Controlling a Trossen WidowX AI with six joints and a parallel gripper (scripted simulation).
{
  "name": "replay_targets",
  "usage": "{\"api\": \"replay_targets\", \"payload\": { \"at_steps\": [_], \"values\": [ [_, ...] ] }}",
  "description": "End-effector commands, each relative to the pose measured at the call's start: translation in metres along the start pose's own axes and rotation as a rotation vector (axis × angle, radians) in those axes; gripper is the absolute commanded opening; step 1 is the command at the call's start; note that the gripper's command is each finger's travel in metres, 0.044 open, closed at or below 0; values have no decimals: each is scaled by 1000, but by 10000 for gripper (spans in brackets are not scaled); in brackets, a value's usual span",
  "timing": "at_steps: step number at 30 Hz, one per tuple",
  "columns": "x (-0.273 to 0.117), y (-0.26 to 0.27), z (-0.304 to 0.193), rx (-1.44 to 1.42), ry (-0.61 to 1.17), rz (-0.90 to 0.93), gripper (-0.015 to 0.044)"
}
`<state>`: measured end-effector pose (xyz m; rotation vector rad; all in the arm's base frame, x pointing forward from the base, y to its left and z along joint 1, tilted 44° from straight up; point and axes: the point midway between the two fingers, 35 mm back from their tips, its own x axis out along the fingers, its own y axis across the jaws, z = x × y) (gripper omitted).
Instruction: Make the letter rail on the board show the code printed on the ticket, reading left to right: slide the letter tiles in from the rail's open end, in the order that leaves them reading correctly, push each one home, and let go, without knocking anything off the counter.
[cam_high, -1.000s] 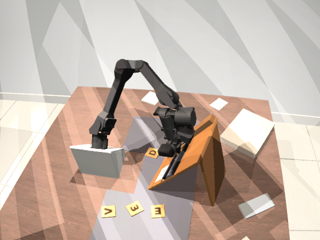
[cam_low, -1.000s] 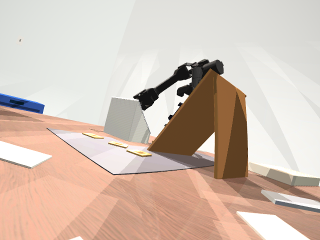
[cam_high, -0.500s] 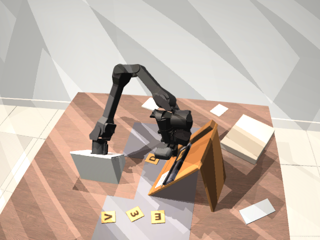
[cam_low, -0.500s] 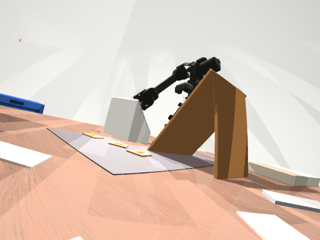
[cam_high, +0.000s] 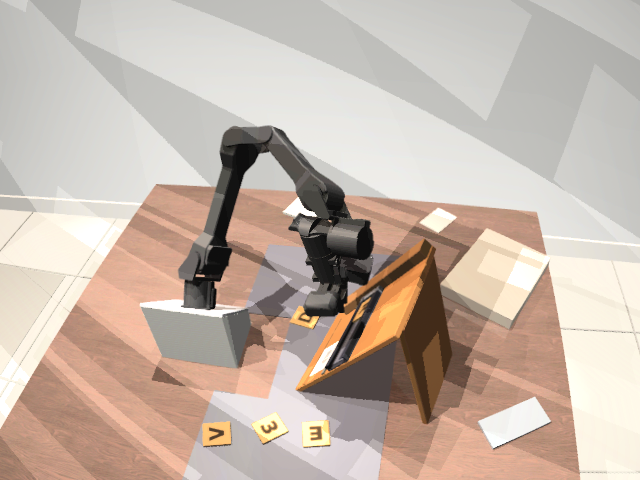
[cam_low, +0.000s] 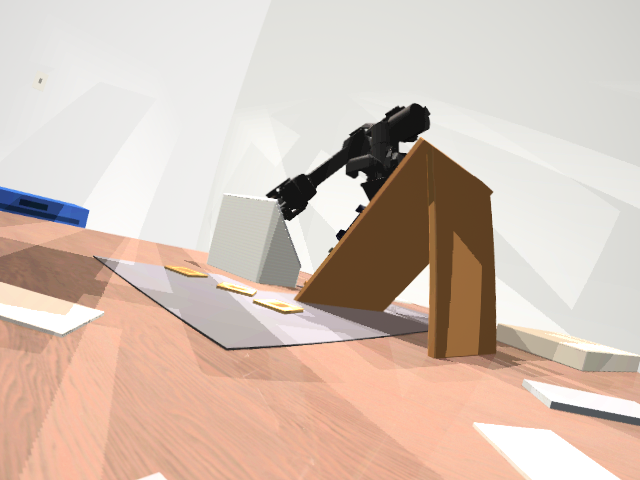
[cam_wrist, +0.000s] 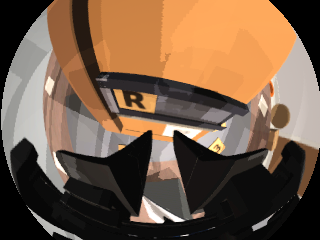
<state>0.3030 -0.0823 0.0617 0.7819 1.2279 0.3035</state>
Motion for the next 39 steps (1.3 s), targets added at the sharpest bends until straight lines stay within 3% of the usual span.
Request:
{"api": "replay_targets", "payload": {
  "at_steps": [1, 10, 31, 39],
  "values": [
    [-25, -15, -14, -248, -41, 52, 210],
    [-75, -33, -44, -791, -226, 104, 440],
    [-131, -41, -75, -1432, -546, -79, 440],
    [-132, -41, -75, -1439, -549, -83, 440]
  ]
}}
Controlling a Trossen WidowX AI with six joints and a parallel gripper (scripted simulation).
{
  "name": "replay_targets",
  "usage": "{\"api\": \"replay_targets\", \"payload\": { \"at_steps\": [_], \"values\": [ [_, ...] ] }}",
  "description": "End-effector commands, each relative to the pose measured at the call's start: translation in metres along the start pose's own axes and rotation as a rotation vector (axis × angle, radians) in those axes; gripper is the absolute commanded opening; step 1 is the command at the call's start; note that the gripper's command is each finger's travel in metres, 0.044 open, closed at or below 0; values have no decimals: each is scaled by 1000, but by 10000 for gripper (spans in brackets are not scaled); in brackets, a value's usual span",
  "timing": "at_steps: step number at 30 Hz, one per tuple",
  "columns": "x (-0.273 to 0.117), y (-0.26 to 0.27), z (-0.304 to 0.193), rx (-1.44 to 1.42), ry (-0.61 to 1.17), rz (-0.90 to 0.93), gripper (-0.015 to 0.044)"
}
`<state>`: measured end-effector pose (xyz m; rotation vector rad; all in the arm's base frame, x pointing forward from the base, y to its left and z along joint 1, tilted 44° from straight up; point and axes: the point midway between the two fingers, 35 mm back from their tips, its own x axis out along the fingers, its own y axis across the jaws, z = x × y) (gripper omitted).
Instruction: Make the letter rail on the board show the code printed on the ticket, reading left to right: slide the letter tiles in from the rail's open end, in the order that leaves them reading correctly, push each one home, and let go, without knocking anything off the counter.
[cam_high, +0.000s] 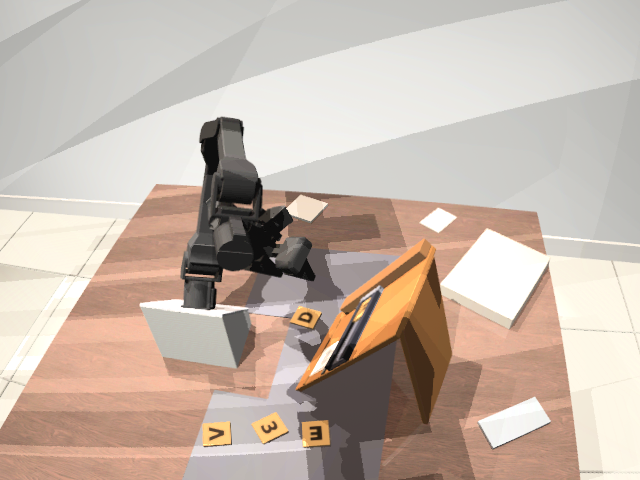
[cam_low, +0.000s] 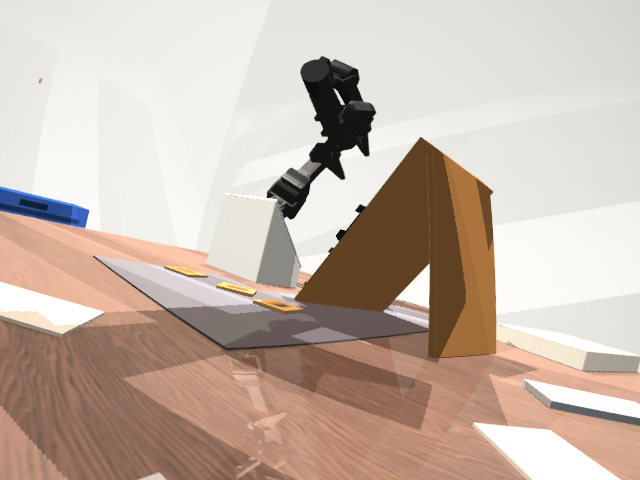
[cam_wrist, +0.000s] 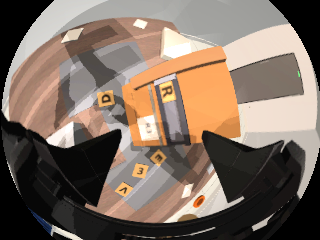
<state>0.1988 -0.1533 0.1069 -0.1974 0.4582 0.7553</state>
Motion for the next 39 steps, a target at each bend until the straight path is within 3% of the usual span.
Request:
{"api": "replay_targets", "payload": {
  "at_steps": [1, 19, 20, 23, 31, 39],
  "values": [
    [-23, 5, 3, -257, -58, -102, 440],
    [-23, 5, 3, -257, -58, -102, 440],
    [-22, 5, 0, -249, -55, -95, 414],
    [-1, 2, -36, -141, -8, 4, 340],
    [72, 12, -152, 194, 234, 252, 340],
    [128, 44, -239, 433, 501, 350, 340]
  ]
}}
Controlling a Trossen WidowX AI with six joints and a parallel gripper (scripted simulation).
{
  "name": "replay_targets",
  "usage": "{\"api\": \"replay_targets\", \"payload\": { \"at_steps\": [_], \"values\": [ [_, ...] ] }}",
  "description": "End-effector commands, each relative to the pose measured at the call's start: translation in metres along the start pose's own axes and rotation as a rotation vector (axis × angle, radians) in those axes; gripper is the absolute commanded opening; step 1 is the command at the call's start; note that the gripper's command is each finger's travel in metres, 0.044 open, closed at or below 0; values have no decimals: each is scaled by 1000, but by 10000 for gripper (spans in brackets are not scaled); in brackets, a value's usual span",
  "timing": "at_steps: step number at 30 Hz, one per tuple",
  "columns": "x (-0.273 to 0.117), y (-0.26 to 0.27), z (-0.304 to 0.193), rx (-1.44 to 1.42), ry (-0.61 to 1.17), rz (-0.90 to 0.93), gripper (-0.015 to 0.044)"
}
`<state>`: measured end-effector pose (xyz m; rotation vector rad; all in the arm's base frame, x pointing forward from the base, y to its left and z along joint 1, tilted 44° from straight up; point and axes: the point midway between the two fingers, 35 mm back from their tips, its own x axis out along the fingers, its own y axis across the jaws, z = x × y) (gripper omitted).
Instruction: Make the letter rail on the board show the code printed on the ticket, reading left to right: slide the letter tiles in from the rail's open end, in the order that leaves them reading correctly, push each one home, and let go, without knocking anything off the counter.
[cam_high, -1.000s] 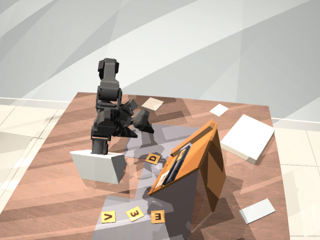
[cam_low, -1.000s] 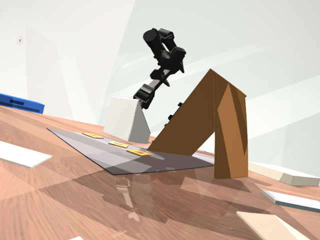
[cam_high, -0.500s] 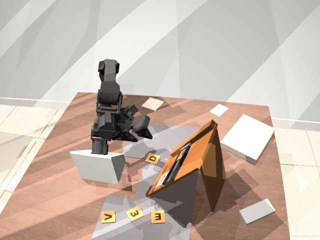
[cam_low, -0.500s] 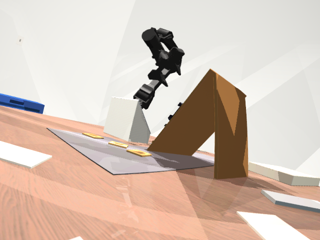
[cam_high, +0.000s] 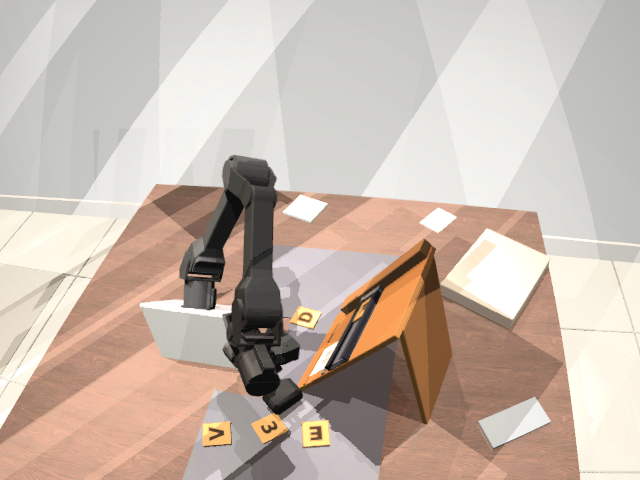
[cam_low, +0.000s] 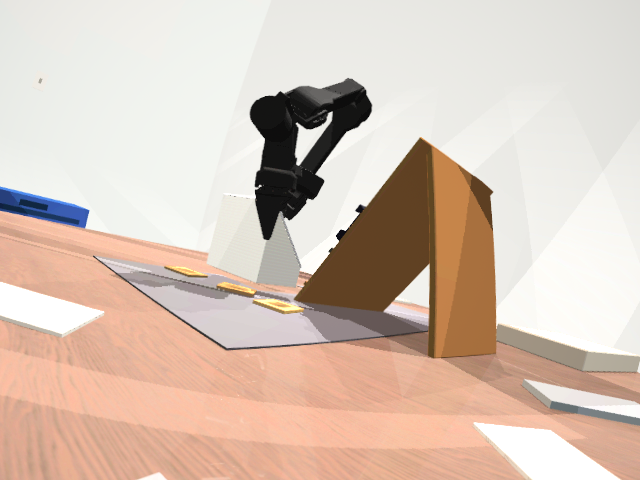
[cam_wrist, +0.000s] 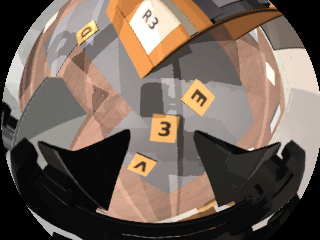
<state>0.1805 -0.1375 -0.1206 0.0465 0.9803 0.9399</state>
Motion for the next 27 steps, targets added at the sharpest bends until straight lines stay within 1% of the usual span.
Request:
{"api": "replay_targets", "payload": {
  "at_steps": [1, 12, 14, 19, 27],
  "values": [
    [39, -5, -28, 115, 113, 37, 340],
    [40, -13, -28, 117, 116, 37, 340],
    [45, -13, -28, 117, 116, 37, 340],
    [72, -12, -31, 117, 115, 38, 340],
    [73, -12, -32, 117, 115, 38, 340]
  ]
}}
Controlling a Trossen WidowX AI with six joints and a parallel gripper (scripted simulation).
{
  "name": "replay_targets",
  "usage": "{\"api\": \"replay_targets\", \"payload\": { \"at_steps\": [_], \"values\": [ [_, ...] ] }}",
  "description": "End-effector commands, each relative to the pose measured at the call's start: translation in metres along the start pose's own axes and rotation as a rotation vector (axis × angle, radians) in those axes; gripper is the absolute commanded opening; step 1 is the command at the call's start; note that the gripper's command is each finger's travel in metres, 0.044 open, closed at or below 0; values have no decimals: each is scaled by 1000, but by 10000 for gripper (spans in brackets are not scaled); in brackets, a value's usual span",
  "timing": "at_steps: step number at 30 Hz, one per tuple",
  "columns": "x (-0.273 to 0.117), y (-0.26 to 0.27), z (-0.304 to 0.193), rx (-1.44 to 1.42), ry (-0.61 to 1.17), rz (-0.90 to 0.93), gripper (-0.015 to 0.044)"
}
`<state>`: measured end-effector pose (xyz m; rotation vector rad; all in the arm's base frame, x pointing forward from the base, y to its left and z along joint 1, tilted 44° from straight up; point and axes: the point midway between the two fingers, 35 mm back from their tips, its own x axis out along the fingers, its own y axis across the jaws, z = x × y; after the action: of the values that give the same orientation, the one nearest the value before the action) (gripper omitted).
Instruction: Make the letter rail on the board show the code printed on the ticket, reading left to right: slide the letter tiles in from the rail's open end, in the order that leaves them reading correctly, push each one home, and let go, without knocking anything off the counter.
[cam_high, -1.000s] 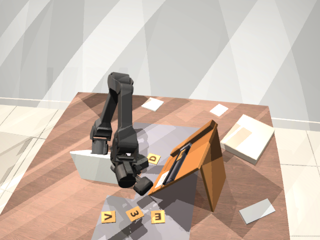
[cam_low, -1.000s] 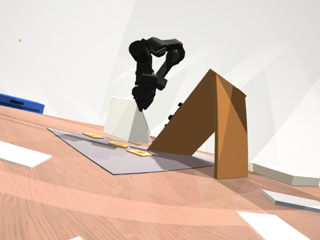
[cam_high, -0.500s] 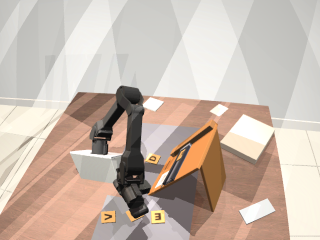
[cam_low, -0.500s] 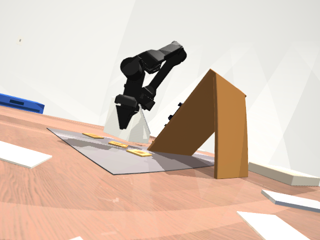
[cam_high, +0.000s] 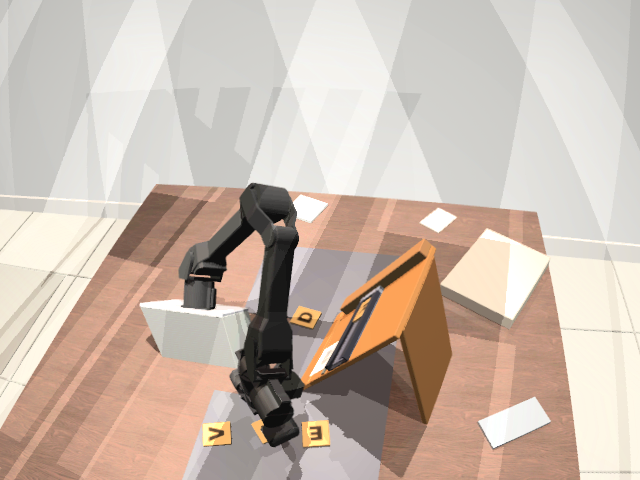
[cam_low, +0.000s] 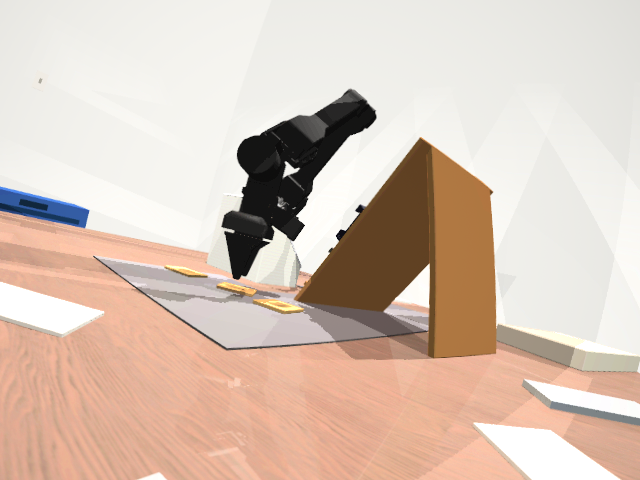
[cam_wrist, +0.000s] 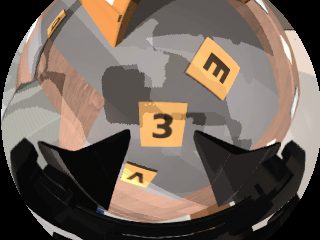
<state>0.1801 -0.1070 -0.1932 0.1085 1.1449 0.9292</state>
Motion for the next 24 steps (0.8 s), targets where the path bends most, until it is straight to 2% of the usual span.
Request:
{"api": "replay_targets", "payload": {
  "at_steps": [1, 24],
  "values": [
    [2, 0, 0, 2, -3, -1, 340],
    [22, 0, 0, 2, -3, 0, 340]
  ]
}}
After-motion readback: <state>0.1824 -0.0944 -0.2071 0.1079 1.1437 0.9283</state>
